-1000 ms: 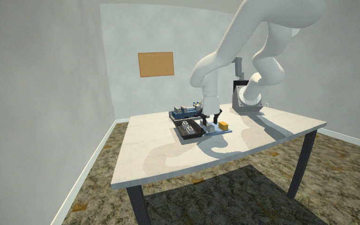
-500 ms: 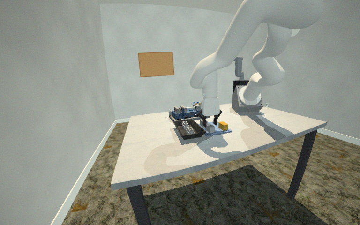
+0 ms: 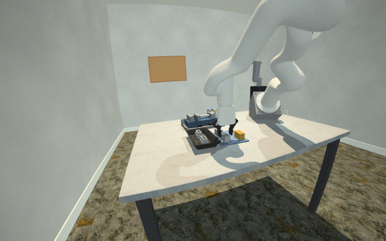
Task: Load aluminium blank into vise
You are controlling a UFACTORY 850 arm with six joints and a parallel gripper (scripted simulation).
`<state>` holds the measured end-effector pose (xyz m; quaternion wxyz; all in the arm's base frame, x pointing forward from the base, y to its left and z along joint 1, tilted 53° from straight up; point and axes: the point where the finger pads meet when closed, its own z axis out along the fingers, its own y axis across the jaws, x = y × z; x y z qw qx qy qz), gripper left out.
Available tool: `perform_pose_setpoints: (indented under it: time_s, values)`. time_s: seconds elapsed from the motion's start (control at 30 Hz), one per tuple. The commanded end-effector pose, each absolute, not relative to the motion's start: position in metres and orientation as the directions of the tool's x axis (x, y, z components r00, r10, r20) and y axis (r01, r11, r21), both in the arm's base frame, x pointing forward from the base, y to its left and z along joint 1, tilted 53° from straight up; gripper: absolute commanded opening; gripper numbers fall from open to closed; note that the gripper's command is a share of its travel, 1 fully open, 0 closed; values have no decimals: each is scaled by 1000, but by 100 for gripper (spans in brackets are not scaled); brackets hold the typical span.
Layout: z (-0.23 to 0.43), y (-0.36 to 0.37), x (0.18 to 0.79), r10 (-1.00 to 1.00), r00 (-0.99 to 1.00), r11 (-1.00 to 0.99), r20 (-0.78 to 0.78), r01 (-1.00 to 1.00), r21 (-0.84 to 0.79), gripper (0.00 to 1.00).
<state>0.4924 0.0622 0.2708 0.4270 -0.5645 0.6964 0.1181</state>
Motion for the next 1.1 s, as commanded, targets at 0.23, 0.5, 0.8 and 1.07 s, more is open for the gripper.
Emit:
perform_pose_setpoints:
  time_s: [0.23, 0.5, 0.8, 1.07]
  values:
    - [269, 64, 494, -686, 2, 335, -728, -887, -319, 69]
    - [269, 64, 494, -686, 2, 335, -728, -887, -319, 69]
    - [269, 64, 494, -686, 2, 335, -728, -887, -319, 69]
    - [269, 64, 494, -686, 2, 335, -728, -887, -319, 0]
